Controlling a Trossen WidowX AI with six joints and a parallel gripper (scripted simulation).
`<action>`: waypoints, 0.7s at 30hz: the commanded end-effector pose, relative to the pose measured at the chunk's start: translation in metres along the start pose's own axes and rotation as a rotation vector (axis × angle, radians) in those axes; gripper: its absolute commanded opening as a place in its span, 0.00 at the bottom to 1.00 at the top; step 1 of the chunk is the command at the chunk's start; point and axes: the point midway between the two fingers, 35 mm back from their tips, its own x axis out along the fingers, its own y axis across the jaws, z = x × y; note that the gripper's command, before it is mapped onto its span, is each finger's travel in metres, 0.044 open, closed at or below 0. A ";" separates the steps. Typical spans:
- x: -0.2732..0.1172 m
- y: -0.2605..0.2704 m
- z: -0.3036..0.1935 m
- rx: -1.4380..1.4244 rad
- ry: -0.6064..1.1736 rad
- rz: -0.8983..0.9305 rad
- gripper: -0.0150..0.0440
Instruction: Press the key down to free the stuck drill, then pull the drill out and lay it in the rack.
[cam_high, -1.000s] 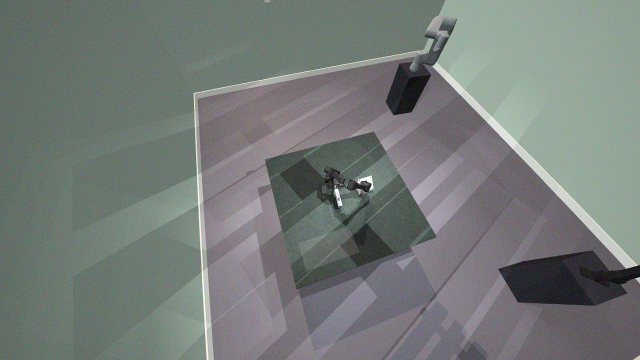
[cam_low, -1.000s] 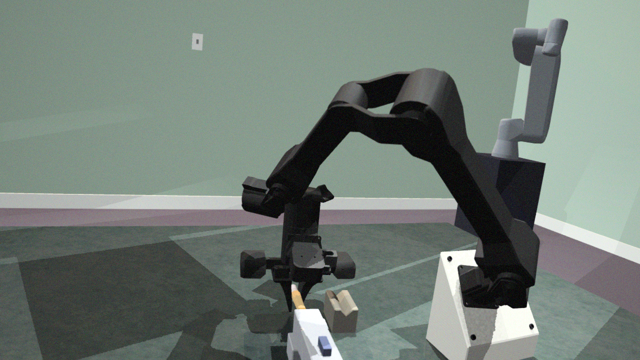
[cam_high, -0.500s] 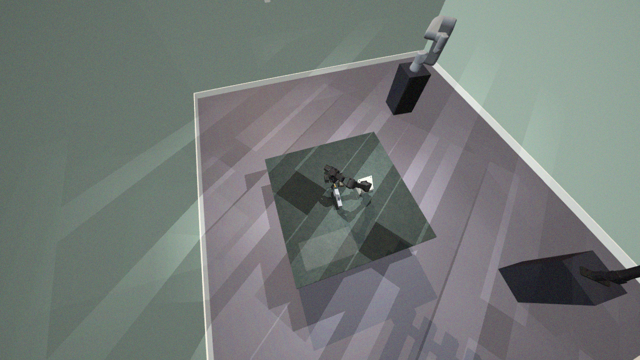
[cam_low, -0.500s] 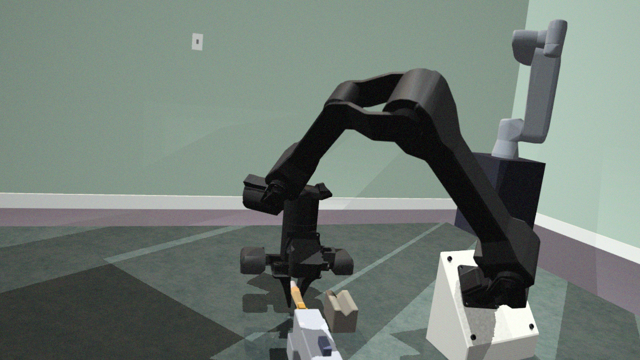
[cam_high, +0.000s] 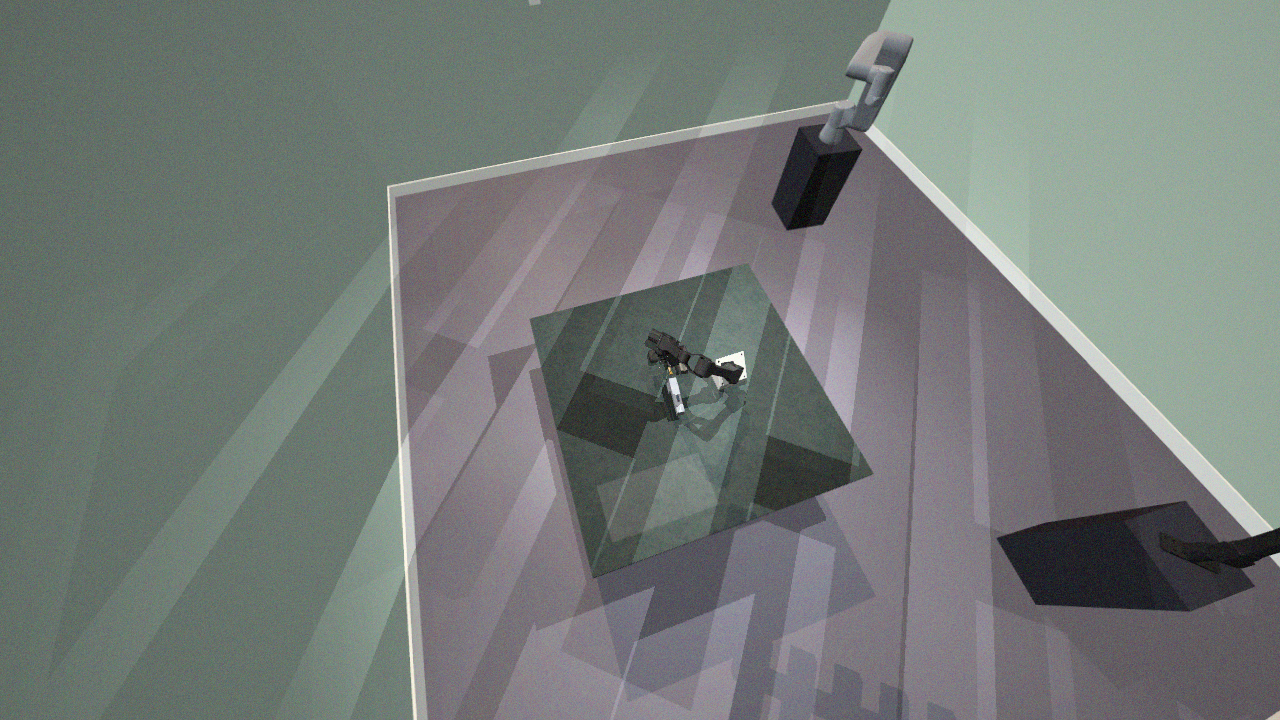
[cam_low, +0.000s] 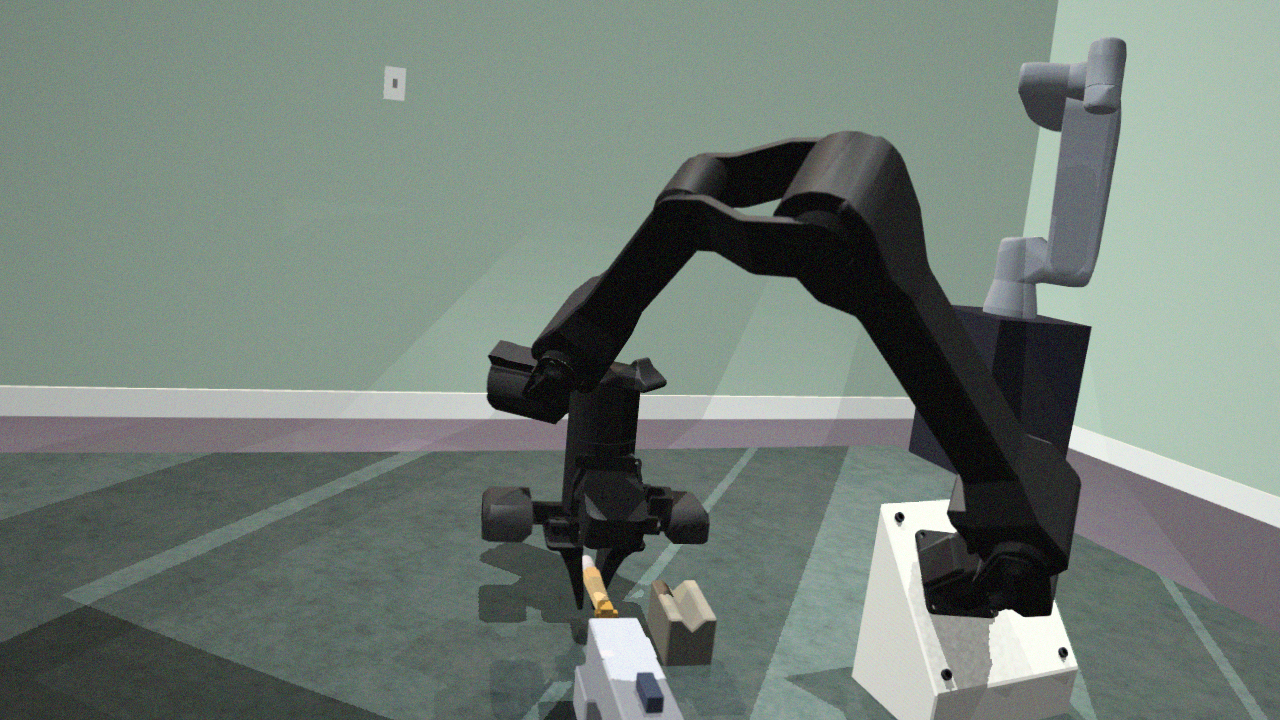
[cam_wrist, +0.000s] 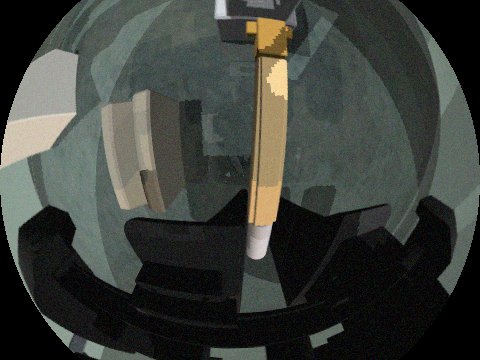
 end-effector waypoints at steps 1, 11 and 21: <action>-0.003 0.000 0.000 -0.004 0.005 0.000 0.25; -0.008 0.000 0.001 -0.004 0.005 0.000 0.25; -0.012 0.000 0.002 -0.004 0.005 0.000 0.25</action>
